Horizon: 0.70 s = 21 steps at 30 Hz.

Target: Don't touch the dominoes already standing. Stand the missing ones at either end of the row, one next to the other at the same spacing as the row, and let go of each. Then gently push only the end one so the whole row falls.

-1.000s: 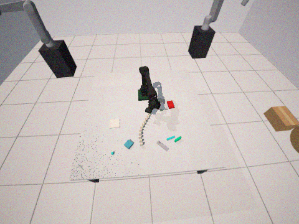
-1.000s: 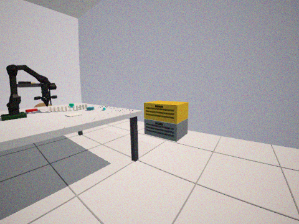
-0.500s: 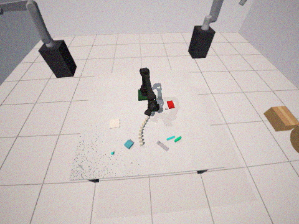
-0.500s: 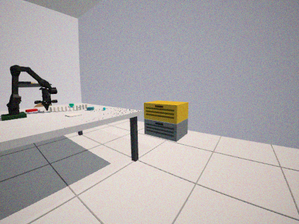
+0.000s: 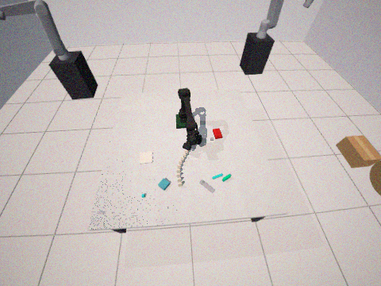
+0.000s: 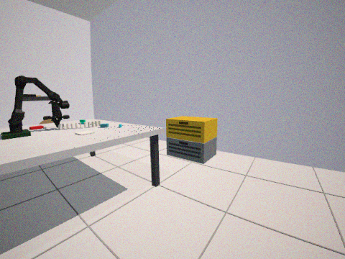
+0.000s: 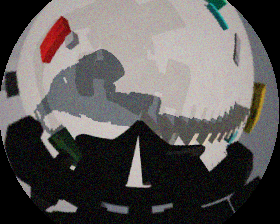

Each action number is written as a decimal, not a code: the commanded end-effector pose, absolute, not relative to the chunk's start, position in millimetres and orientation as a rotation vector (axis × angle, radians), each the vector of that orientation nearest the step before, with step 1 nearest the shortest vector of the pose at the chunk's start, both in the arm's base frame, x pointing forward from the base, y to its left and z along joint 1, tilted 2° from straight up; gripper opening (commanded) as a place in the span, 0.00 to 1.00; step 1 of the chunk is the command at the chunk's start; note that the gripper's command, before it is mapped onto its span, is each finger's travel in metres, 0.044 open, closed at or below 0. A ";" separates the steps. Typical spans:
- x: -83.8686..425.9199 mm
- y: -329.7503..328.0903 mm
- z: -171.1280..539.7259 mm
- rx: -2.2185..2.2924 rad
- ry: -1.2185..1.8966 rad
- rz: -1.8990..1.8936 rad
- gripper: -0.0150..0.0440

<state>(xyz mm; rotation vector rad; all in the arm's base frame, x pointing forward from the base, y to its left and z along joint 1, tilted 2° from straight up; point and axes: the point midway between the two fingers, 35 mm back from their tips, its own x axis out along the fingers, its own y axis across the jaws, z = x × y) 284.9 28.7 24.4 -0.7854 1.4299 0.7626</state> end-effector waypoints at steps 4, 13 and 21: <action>292.5 35.1 37.1 -0.776 1.420 0.771 0.25; 306.0 12.7 84.4 -0.792 1.430 0.760 0.25; 306.0 12.7 84.4 -0.792 1.430 0.760 0.25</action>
